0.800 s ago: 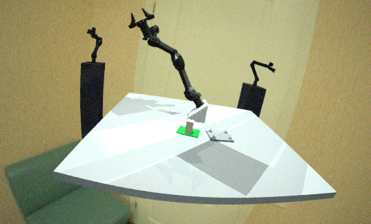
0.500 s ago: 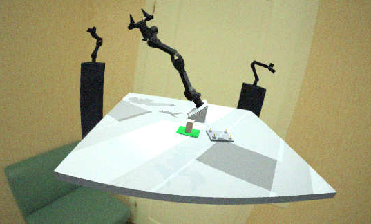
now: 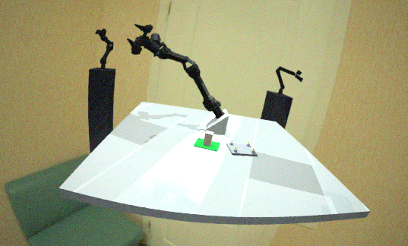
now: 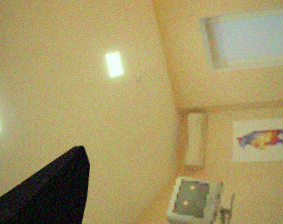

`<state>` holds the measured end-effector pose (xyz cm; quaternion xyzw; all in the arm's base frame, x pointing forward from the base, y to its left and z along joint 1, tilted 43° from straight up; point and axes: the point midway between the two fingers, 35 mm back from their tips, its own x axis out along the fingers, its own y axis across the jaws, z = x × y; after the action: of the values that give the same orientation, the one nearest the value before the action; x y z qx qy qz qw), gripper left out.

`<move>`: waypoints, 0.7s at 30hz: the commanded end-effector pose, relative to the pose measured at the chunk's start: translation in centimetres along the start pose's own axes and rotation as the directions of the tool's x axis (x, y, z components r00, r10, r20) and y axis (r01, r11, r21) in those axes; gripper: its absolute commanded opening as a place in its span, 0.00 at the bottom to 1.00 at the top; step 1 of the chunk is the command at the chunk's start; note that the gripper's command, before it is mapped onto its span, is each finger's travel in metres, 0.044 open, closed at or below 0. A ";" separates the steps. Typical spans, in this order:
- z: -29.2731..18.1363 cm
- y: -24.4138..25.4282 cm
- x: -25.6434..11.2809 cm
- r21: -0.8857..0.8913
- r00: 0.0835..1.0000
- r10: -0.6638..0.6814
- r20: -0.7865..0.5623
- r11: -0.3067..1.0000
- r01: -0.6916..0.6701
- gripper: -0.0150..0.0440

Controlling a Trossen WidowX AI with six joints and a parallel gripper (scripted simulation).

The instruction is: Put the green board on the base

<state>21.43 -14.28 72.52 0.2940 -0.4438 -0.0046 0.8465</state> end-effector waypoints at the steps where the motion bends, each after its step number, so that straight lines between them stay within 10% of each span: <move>1: -4.6 -5.9 0.4 0.030 0.979 -0.183 -0.090 0.982 0.186 1.00; 11: -17.2 -17.5 -3.3 -0.079 0.759 -0.553 -0.343 0.822 0.563 1.00; 21: -29.3 -24.9 -13.3 -0.421 0.330 -0.793 -0.511 0.566 0.709 1.00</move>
<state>40.88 -18.15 43.03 0.4169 -0.0174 -0.2815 0.8641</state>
